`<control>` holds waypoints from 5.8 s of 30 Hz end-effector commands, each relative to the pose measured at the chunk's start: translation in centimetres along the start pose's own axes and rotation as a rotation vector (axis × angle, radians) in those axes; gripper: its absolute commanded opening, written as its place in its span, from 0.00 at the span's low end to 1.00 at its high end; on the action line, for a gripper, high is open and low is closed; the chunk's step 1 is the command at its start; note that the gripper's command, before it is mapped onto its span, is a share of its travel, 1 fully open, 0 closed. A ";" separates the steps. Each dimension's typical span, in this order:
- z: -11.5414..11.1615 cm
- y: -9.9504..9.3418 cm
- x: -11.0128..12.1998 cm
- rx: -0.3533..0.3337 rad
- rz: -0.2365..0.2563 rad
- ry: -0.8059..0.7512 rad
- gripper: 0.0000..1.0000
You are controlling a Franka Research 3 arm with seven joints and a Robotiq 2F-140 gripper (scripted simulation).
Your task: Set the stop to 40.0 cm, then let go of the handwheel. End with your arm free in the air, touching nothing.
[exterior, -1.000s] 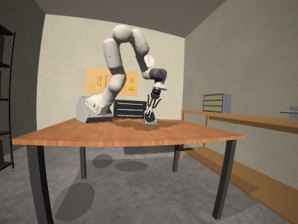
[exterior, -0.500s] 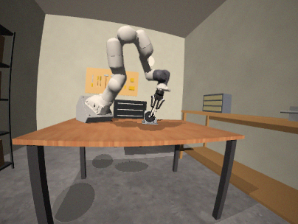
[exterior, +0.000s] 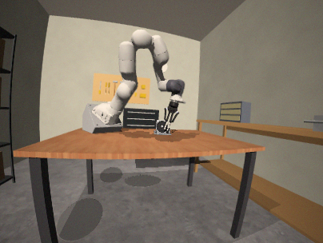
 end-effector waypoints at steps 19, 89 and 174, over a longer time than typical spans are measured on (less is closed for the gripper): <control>-0.7 3.6 2.9 0.001 -0.013 0.004 0.04; -1.7 -0.3 7.0 0.001 -0.013 0.004 0.04; -1.6 -1.3 6.7 0.001 -0.013 0.004 0.04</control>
Point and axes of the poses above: the point where the finger pads meet when closed, its own y axis out along the fingers, its own x axis across the jaws, z = x × y, the point moved 5 cm from there along -y, back along the fingers, and after that the axes turned 13 degrees about -y, right-handed, at the moved point
